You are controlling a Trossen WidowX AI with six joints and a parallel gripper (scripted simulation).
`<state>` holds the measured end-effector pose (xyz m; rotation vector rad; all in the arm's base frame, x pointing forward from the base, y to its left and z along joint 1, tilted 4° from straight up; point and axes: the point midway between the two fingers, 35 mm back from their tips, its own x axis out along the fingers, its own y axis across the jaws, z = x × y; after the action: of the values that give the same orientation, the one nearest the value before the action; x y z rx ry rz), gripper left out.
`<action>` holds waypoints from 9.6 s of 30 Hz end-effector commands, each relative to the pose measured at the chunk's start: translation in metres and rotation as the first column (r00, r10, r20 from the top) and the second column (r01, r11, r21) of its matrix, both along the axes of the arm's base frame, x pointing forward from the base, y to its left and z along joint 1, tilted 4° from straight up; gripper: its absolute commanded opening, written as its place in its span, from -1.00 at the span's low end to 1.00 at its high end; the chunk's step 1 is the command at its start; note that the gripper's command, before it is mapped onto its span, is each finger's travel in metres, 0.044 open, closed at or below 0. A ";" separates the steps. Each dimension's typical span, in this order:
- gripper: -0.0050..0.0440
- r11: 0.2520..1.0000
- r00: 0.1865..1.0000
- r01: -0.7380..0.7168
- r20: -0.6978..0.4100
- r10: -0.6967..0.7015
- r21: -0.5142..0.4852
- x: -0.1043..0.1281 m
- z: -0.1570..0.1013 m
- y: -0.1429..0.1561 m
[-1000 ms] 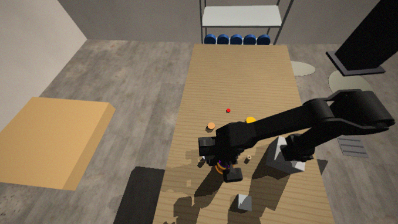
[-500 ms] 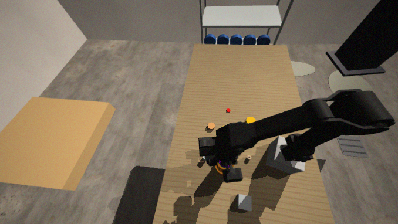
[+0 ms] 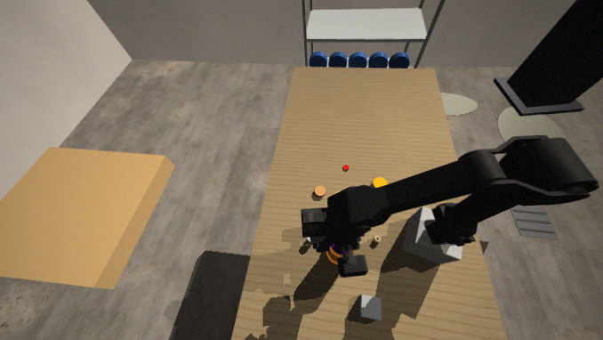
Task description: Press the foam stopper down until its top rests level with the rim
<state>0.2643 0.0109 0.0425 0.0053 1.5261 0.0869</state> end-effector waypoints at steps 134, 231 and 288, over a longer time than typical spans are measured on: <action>-0.80 1.000 1.000 0.002 0.012 -0.002 0.004 -0.004 -0.013 0.002; -0.80 1.000 1.000 0.004 0.025 -0.004 0.000 0.003 0.067 -0.004; -0.80 1.000 1.000 0.003 0.020 -0.003 0.001 0.003 0.094 -0.005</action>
<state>0.2617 0.0067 0.1091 0.0099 1.5483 0.0829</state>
